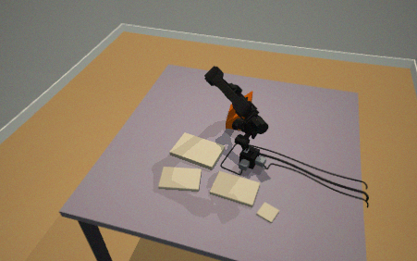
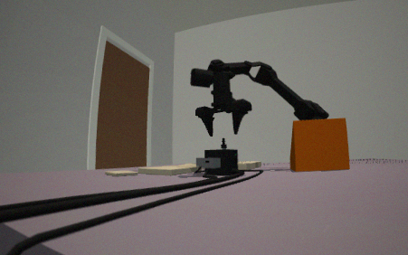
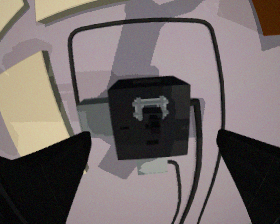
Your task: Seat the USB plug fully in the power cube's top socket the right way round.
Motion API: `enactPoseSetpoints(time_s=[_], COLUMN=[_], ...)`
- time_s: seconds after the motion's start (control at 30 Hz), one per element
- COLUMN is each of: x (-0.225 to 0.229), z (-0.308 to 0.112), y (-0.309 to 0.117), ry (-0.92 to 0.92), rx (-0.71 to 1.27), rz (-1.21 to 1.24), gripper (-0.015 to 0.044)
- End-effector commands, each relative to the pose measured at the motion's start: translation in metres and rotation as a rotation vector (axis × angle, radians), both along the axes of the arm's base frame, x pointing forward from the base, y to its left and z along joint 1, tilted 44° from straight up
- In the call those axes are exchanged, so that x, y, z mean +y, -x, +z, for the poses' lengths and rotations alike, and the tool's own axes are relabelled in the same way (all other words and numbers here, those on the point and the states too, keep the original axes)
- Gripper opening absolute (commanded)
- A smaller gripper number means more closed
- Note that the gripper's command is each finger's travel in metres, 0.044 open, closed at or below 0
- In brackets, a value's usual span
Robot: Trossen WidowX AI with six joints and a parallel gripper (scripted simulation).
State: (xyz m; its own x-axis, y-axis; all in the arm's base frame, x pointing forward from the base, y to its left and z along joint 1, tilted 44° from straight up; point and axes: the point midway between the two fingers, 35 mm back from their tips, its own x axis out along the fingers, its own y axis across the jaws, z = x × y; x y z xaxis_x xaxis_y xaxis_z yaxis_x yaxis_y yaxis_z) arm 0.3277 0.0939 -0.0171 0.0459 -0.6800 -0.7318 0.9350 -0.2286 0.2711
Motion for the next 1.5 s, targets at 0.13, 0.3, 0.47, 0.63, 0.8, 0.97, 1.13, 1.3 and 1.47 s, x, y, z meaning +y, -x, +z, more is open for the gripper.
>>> enactPoseSetpoints(time_s=[0.13, 0.3, 0.47, 0.63, 0.8, 0.97, 1.13, 1.3, 1.47], x=[-0.0071, -0.0105, -0.0115, -0.0102, -0.0102, -0.0102, -0.0102, -0.0102, -0.0102], z=[-0.0065, -0.0101, -0.0111, -0.0102, -0.0102, -0.0102, -0.0102, -0.0102, -0.0102], y=[0.0002, -0.0001, -0.0001, -0.0004, -0.0004, -0.0004, -0.0004, -0.0004, -0.0004], ry=[0.005, 0.006, 0.006, 0.001, 0.001, 0.001, 0.001, 0.001, 0.001], rx=[0.005, 0.005, 0.005, 0.001, 0.001, 0.001, 0.001, 0.001, 0.001], rz=[0.005, 0.005, 0.005, -0.001, -0.001, -0.001, -0.001, -0.001, -0.001], gripper=[0.044, 0.044, 0.044, 0.0335, 0.0204, 0.0072, 0.0, 0.0, 0.0])
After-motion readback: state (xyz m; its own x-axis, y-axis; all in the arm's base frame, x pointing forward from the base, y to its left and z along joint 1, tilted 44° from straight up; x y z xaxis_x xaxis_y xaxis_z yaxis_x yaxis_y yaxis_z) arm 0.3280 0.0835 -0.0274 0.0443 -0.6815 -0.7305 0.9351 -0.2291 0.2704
